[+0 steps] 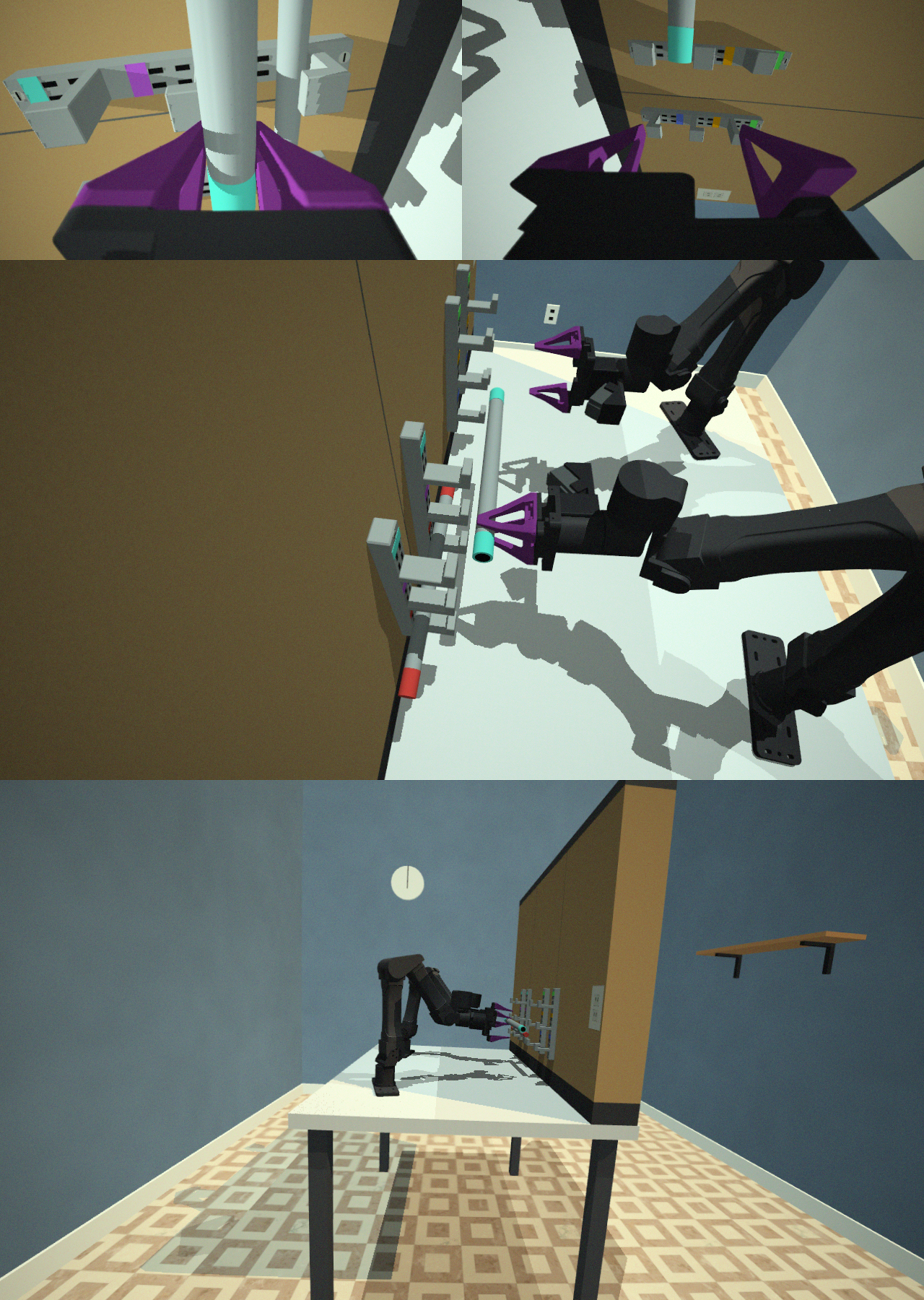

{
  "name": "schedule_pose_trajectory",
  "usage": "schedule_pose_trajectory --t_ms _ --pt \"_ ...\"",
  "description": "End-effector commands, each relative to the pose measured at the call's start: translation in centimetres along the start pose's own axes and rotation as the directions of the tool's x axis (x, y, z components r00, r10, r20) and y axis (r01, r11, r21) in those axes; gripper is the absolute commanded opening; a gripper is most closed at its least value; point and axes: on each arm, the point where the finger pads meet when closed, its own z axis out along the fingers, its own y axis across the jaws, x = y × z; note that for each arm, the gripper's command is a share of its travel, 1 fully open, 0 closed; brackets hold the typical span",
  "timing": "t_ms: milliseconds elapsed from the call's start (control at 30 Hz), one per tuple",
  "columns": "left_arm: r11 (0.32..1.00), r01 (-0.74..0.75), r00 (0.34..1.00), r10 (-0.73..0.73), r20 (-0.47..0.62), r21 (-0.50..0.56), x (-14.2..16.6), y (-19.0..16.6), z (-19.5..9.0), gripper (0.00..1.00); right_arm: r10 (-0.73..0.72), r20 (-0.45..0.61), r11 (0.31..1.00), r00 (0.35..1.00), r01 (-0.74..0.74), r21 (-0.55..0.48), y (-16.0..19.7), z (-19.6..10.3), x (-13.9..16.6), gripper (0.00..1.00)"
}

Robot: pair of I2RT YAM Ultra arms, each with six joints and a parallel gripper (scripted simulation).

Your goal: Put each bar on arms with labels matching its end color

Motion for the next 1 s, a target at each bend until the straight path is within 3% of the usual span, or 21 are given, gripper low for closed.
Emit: schedule_pose_trajectory --t_ms 0,967 --pt "0.99 0.079 0.997 -0.078 0.009 -0.115 1.4 4.9 -0.7 0.0 0.048 -0.004 0.997 0.999 -0.048 0.062 -2.3 -0.3 0.6 1.0" --pt "0.99 0.078 0.997 -0.078 0.009 -0.116 7.4 9.4 -1.2 0.0 0.048 -0.004 0.997 0.999 -0.048 0.062 -2.3 -0.3 0.6 1.0"
